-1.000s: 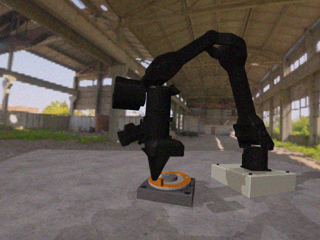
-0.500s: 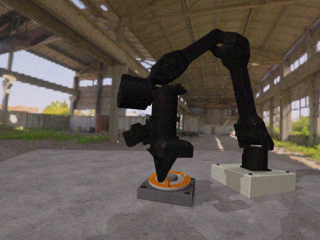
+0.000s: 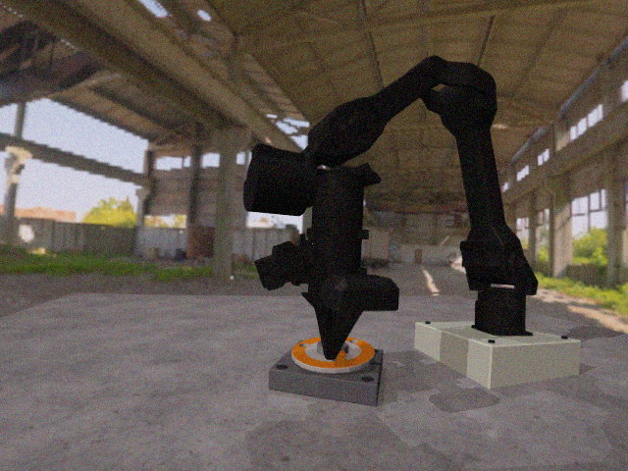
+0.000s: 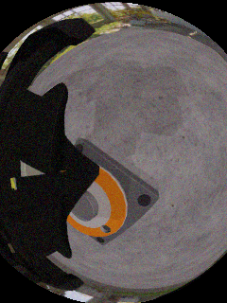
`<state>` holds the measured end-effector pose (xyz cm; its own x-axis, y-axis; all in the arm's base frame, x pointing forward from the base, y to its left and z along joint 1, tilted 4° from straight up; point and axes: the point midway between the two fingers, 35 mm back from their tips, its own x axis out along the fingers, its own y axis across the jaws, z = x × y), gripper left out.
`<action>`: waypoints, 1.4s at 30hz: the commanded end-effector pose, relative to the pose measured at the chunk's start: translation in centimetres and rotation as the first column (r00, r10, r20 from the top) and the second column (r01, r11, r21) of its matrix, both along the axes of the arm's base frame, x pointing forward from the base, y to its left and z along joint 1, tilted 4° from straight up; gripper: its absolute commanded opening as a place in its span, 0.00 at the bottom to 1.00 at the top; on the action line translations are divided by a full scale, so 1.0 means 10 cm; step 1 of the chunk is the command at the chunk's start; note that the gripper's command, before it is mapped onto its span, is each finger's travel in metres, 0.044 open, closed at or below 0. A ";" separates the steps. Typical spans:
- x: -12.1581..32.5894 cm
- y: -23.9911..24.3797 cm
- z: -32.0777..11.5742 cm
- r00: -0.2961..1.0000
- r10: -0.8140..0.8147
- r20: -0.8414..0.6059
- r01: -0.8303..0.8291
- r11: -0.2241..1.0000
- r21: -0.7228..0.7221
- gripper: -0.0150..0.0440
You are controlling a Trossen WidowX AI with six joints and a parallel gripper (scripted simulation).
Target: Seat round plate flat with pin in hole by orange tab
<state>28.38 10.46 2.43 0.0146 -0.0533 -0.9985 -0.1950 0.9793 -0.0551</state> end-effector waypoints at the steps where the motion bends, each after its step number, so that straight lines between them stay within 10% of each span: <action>1: -0.08 0.01 -0.01 1.000 -0.004 -0.009 0.004 1.000 0.002 0.25; 42: -0.50 -0.17 0.04 1.000 -0.004 -0.012 0.004 1.000 0.000 0.25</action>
<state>23.70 9.01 2.87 0.0067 -0.0519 -0.9986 -0.1869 0.9810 -0.0522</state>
